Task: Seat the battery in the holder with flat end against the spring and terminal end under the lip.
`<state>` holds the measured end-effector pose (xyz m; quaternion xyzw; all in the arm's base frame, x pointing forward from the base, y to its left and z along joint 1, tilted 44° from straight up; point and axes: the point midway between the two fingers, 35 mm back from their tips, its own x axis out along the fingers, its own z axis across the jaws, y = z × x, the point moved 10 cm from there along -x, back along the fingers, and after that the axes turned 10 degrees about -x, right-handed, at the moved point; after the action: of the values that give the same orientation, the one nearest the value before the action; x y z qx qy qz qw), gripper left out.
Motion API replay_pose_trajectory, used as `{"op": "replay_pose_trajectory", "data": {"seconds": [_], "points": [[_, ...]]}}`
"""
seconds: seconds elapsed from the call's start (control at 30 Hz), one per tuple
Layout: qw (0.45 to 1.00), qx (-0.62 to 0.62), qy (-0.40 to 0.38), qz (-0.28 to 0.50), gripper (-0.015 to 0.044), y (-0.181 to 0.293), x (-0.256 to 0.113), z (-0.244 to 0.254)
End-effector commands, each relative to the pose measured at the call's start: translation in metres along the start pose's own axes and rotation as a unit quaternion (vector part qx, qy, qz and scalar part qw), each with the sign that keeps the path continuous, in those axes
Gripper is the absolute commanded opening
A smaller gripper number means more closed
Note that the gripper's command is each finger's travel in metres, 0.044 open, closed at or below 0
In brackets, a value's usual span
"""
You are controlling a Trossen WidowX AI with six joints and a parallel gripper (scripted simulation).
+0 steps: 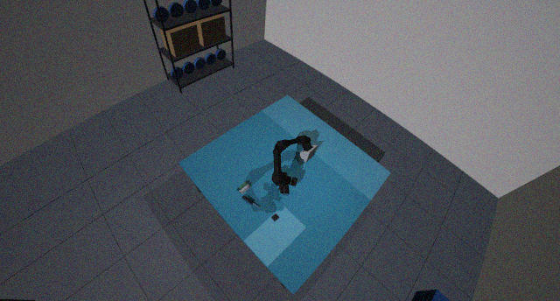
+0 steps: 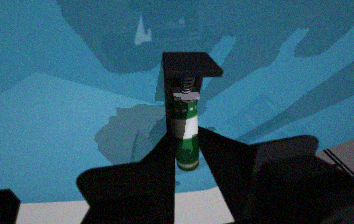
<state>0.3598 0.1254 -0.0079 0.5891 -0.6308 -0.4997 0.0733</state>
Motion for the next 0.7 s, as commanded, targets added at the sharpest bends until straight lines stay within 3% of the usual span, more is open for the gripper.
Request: {"op": "replay_pose_trajectory", "data": {"seconds": [0.0,0.67], "points": [[1.0,0.002,-0.002,0.001,0.0084,0.0004,-0.0002,0.0001],[0.999,0.037,-0.016,-0.009,0.0084,-0.0067,-0.0035,-0.0065]]}}
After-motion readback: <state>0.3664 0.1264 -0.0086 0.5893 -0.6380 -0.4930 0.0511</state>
